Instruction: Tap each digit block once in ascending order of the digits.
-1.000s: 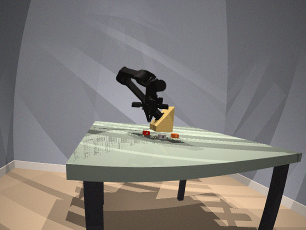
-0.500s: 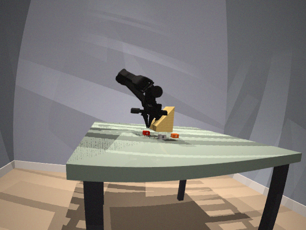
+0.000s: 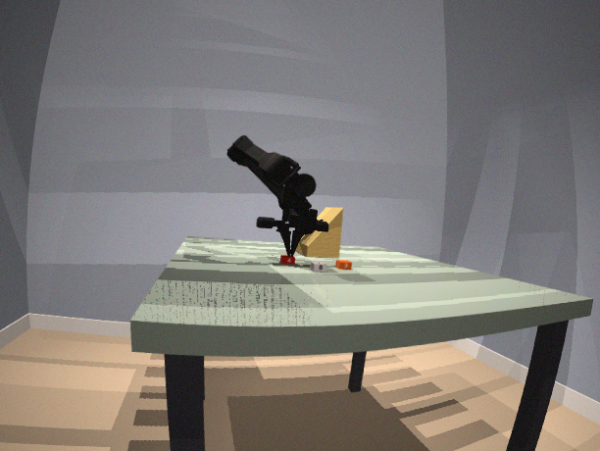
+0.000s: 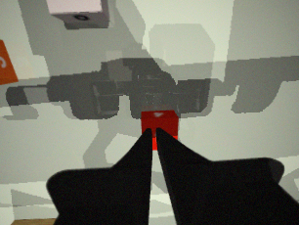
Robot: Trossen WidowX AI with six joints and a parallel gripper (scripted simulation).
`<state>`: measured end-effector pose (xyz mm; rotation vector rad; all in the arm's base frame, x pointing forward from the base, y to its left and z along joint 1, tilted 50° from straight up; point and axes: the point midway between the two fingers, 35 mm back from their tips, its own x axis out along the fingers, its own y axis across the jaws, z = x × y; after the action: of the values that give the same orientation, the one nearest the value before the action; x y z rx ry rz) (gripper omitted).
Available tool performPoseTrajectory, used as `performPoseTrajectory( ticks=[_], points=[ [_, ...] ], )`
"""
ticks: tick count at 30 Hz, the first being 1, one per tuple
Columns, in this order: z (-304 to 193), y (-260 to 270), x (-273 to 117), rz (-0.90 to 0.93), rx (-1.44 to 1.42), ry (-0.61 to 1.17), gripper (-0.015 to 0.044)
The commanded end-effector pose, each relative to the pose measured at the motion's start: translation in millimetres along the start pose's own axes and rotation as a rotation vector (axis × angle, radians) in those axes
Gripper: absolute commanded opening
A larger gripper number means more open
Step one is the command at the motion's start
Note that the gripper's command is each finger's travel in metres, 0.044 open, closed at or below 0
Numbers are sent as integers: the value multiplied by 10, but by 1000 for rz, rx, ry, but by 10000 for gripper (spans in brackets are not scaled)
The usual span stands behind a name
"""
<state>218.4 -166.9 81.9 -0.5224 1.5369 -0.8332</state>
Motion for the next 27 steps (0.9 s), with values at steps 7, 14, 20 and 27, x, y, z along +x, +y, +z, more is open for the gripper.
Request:
performPoseTrajectory(
  ticks=[7,14,20,27],
  points=[
    [-5,-2,-274,-4,-2,3,20],
    [255,381,-435,36,-30,-19,178],
    [534,1275,-769,83,-82,-36,335],
    [463,2271,-1027,85,-64,-18,400]
  ],
)
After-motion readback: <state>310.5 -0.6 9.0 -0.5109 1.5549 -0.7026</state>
